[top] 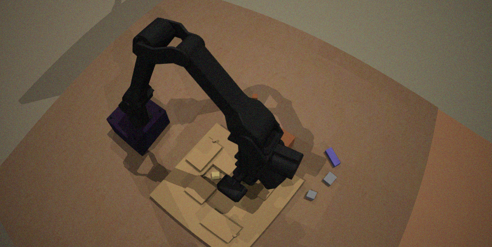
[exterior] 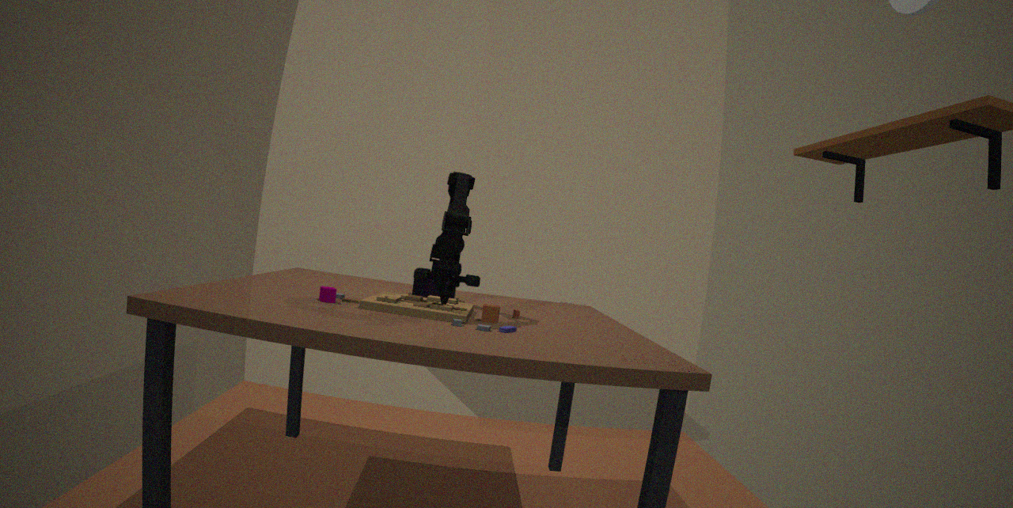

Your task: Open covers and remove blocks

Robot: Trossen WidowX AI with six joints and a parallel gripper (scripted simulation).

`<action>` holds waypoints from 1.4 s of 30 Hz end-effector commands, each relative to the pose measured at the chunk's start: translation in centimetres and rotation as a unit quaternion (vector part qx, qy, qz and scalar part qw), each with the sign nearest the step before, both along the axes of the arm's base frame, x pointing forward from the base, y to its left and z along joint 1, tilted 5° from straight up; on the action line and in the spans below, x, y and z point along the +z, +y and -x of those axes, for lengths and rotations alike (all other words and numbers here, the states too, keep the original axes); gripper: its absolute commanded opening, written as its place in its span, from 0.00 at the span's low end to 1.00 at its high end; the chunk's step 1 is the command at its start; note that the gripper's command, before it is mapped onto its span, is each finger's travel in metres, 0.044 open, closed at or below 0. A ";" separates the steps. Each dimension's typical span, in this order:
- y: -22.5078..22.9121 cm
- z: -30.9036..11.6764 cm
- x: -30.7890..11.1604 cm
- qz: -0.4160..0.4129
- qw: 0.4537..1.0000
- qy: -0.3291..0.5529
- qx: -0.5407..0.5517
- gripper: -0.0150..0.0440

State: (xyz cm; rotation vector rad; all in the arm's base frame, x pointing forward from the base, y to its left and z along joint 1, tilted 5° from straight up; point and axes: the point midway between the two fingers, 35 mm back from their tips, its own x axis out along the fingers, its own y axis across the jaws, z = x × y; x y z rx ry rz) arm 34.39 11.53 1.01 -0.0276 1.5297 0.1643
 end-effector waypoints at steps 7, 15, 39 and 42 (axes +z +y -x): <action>0.2 -1.3 0.2 -0.003 1.000 -0.003 0.002 0.25; 0.3 -2.1 0.2 -0.003 1.000 -0.004 0.002 0.25; 0.2 -2.9 2.3 -0.003 1.000 -0.004 0.002 0.25; 0.1 -3.0 2.6 -0.003 1.000 -0.004 0.002 0.25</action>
